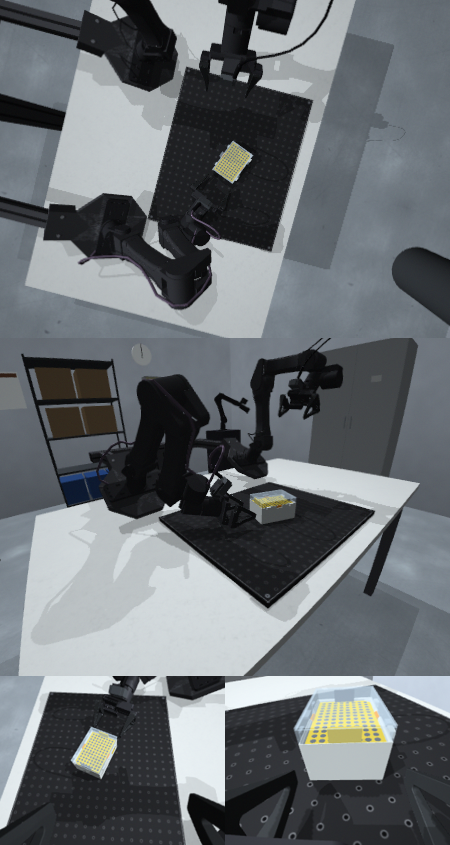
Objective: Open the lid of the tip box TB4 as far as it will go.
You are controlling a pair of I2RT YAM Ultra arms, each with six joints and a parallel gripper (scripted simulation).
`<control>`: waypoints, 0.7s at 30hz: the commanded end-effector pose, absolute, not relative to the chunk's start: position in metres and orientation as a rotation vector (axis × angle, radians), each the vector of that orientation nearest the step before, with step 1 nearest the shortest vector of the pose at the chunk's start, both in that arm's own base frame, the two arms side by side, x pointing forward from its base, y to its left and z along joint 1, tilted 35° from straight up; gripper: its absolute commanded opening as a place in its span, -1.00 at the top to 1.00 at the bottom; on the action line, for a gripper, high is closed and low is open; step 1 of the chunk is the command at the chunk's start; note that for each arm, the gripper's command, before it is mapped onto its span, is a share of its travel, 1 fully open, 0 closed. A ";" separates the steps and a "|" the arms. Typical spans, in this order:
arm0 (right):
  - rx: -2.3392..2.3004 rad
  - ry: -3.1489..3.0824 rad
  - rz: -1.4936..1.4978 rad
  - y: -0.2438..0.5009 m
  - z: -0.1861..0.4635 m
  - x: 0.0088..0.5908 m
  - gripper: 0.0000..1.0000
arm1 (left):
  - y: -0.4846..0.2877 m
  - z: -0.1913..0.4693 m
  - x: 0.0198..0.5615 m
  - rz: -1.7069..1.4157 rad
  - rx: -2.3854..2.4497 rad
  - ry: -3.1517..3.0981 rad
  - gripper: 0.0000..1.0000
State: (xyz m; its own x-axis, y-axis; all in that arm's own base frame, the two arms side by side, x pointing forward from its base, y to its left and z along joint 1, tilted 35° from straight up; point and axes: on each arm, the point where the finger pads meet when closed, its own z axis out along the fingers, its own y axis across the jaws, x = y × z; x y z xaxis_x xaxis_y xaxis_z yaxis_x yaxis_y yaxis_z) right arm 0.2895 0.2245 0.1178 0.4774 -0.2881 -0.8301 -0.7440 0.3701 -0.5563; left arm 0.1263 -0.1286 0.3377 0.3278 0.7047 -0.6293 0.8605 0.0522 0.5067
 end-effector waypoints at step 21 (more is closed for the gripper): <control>-1.216 1.100 0.403 0.259 0.107 0.305 -1.00 | -0.130 0.343 0.123 -0.231 1.688 1.407 -1.00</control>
State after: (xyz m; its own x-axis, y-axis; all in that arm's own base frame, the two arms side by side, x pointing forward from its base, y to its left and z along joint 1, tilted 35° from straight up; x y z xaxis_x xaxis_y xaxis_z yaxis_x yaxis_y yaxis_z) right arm 0.2998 0.2503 0.1116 0.4768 -0.2863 -0.8311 -0.7495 0.3616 -0.5546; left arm 0.1263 -0.1286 0.3377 0.3278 0.7047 -0.6293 0.8605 0.0522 0.5067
